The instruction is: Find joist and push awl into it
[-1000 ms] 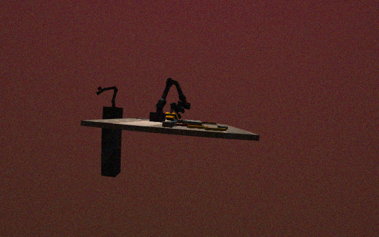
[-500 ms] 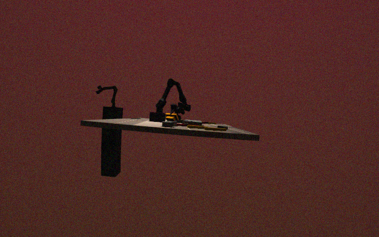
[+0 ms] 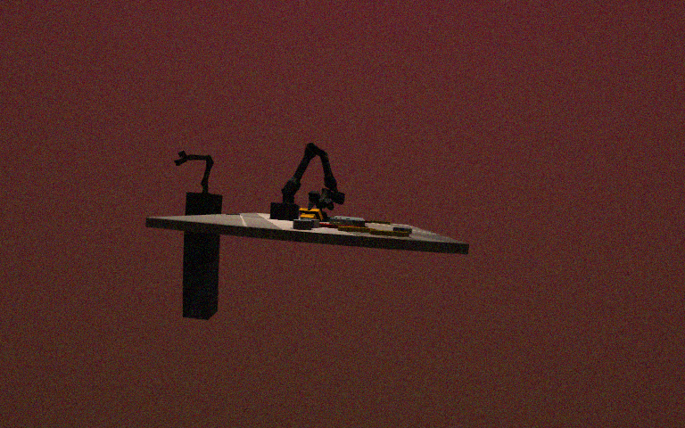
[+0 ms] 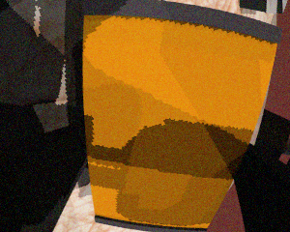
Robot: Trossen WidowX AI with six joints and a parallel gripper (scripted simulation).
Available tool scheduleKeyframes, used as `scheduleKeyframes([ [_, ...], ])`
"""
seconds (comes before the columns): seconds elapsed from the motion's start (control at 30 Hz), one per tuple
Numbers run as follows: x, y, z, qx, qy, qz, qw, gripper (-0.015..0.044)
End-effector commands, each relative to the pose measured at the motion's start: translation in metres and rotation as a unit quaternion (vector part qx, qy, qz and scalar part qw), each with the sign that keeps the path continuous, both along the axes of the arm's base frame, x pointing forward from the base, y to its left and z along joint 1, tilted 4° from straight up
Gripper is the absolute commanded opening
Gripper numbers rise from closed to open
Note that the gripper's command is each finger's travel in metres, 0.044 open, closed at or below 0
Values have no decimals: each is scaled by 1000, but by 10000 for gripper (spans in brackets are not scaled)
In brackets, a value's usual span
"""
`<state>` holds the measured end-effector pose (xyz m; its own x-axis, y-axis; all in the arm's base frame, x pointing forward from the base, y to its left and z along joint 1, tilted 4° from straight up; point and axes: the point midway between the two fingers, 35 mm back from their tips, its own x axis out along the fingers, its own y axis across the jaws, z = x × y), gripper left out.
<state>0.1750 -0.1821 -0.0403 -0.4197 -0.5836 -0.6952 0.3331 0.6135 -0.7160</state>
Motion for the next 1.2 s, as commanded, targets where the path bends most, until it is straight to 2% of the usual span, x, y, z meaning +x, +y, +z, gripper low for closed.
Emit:
scheduleKeyframes([
  [0.0,0,0,0,0,0,0,1000,26],
  [0.53,0,0,0,0,0,0,1000,440],
  [1.17,13,17,19,2,-1,0,1000,440],
])
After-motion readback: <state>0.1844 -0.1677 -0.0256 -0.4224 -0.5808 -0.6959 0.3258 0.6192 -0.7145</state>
